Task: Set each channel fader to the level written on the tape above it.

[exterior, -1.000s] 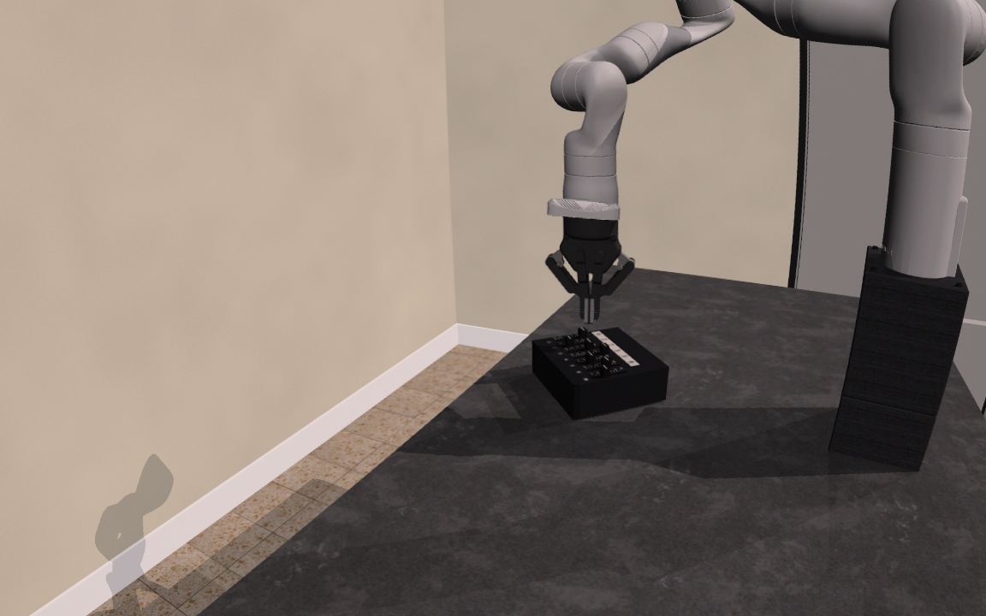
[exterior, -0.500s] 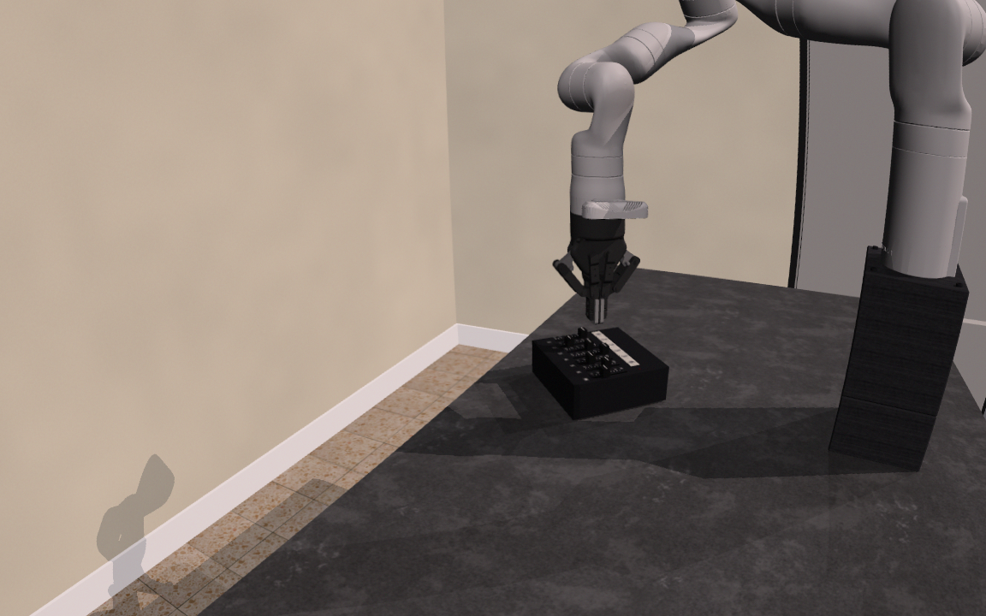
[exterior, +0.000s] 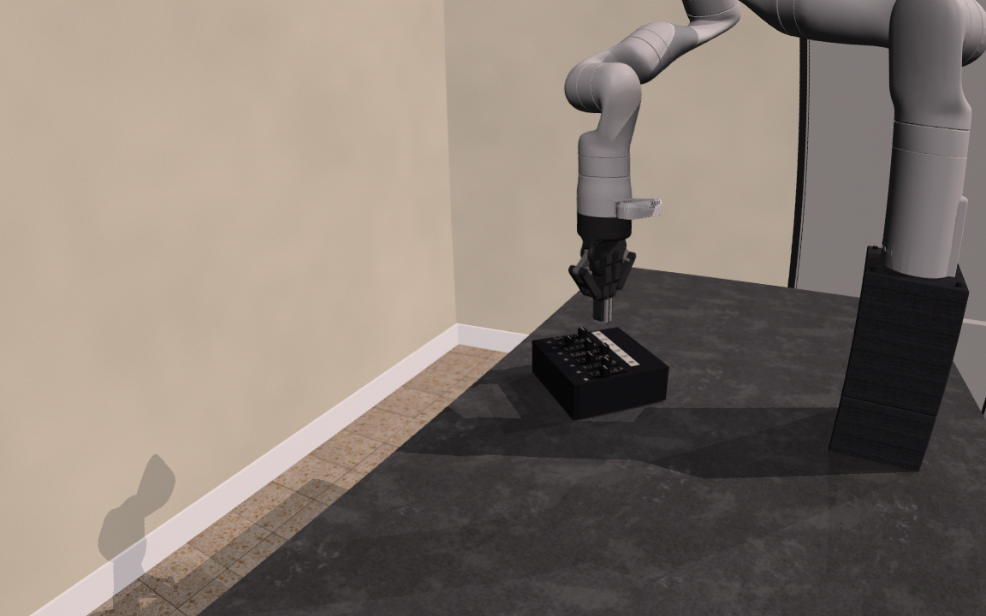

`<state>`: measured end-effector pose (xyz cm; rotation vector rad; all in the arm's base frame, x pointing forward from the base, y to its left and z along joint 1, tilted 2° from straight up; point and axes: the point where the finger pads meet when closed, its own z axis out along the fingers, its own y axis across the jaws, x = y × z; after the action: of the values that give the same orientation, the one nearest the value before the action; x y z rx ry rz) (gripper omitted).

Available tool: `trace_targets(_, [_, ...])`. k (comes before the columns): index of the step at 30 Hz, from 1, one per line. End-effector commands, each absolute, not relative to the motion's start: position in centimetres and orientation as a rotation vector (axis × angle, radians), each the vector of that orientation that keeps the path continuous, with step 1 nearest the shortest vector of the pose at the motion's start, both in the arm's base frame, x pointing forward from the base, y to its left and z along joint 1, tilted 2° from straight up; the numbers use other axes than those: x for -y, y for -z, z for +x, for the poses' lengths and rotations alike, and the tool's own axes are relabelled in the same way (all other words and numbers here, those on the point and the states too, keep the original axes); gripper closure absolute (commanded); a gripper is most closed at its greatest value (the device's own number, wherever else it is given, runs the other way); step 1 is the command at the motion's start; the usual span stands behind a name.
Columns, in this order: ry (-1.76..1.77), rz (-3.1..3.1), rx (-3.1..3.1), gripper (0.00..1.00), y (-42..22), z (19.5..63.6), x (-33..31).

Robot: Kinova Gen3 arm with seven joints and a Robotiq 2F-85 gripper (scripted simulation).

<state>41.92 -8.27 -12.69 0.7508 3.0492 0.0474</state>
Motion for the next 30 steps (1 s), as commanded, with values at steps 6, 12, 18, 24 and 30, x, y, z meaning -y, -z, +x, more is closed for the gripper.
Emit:
trace_targets(6, [-0.05, 0.477, -3.102, 1.0, 12.6, 41.6, 8.5])
trace_targets(12, [-0.049, 0.17, -3.131, 1.0, 12.6, 41.2, 8.6])
trace_targets(18, [-0.049, -0.11, -3.131, 1.0, 12.7, 40.9, 8.7])
trace_targets(24, [-0.048, -0.278, -3.118, 1.0, 12.7, 40.7, 8.7])
trace_targets(30, [-0.047, -0.497, -3.089, 1.0, 12.7, 40.4, 8.8])
